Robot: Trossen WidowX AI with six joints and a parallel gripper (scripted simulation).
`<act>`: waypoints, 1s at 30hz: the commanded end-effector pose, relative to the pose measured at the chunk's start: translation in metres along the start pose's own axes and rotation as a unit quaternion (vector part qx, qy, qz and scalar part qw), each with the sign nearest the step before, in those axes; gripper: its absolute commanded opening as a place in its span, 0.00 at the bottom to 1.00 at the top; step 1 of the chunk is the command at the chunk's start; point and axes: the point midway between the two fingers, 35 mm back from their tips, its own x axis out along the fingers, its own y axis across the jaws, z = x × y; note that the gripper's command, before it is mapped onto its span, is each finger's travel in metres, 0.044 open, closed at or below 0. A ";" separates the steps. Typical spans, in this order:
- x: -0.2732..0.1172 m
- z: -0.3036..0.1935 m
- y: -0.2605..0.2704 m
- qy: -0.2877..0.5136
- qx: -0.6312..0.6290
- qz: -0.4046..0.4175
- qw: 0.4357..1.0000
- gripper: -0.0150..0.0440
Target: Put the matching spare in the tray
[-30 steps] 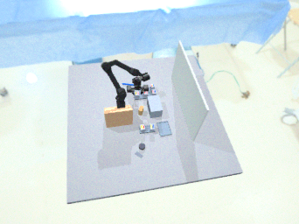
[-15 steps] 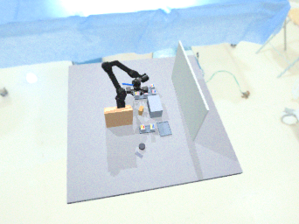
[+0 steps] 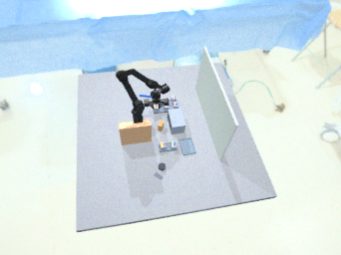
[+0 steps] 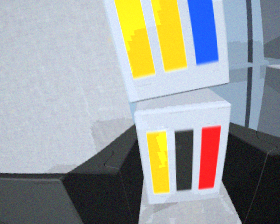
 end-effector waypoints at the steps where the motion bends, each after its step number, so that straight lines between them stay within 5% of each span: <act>1: 0.000 0.000 0.000 0.000 0.000 0.000 1.000 0.33; 3: 0.000 0.000 0.000 0.000 0.000 0.000 1.000 0.25; 12: -0.003 0.000 -0.001 0.001 -0.001 0.000 1.000 0.25; 30: -0.076 -0.001 -0.001 0.005 0.001 -0.001 1.000 0.25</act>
